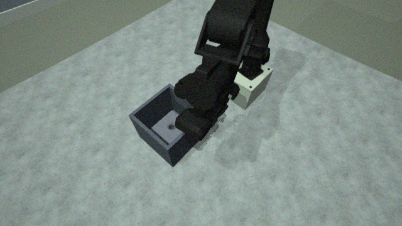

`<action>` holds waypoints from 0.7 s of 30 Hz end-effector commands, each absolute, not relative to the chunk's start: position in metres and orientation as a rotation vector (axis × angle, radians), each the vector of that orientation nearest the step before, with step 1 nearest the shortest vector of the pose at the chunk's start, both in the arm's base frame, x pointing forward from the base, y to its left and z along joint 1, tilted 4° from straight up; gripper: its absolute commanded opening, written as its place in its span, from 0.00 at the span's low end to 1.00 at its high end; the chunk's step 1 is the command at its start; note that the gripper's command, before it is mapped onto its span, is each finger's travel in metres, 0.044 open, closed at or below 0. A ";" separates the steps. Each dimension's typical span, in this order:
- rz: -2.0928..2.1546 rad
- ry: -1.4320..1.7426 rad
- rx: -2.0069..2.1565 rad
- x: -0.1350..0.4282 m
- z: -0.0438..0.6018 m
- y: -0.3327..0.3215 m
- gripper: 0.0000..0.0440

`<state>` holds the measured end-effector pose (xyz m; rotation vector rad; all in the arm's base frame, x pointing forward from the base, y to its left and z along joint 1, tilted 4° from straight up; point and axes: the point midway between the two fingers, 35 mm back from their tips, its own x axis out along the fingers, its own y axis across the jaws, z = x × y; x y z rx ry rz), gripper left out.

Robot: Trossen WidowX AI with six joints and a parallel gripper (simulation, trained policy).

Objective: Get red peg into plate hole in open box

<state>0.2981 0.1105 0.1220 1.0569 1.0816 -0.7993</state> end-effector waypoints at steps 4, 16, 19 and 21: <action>-0.840 1.074 1.043 0.303 0.123 0.089 0.00; -0.915 1.092 1.024 0.309 0.117 0.053 0.00; -0.929 1.101 1.020 0.311 0.115 0.045 0.00; -0.938 1.107 1.018 0.311 0.114 0.040 0.00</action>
